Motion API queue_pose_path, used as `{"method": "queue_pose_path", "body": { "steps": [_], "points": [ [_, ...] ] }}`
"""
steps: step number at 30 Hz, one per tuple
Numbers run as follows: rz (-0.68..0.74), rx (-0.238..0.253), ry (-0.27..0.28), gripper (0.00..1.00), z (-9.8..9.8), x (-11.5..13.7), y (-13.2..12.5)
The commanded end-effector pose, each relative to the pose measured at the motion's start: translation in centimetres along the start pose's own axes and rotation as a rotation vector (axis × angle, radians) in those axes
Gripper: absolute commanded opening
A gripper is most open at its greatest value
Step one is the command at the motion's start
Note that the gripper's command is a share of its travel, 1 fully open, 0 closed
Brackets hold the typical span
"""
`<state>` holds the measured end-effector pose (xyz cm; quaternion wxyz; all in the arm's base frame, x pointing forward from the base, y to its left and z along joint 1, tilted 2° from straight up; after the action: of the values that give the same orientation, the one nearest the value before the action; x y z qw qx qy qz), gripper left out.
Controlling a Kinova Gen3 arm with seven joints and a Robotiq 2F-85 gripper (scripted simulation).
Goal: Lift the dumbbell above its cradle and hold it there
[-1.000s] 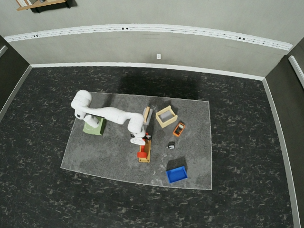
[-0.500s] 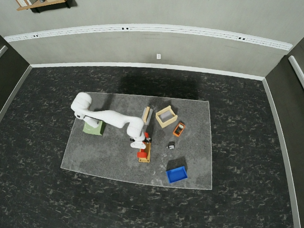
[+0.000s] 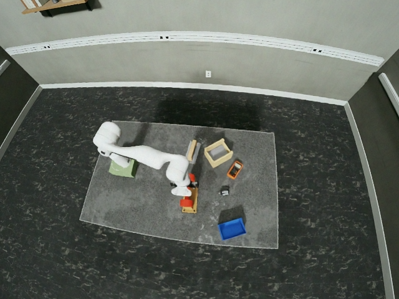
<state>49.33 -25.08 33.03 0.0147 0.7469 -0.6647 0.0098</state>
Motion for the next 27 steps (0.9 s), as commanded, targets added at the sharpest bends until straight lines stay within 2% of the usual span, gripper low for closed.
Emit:
{"method": "queue_pose_path", "body": {
  "steps": [1, 5, 9, 16, 18, 23, 27],
  "points": [
    [0.000, 0.002, 0.001, 1.00, -0.1, 0.0, 0.0],
    [0.000, 0.002, 0.001, 1.00, 0.0, 0.0, 0.0],
    [0.000, 0.002, 0.001, 1.00, 1.0, 0.0, 0.0],
    [-0.001, 0.002, -0.001, 1.00, 5.0, 0.0, 0.0],
    [-0.001, 0.002, -0.001, 1.00, 5.0, 0.0, 0.0],
    [-0.001, 0.002, -0.001, 1.00, 8.1, 0.0, 0.0],
    [-0.001, 0.002, -0.001, 1.00, 9.4, 0.0, 0.0]
  ]
}}
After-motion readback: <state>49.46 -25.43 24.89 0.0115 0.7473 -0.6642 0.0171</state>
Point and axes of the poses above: the point where the finger pads meet when closed, its own z axis out along the fingers, its own y axis across the jaws, x = y × z, the point moved 8 cm from there along -z, back along the fingers, and after that the axes turned 12 degrees about -z, right-handed, at the moved point
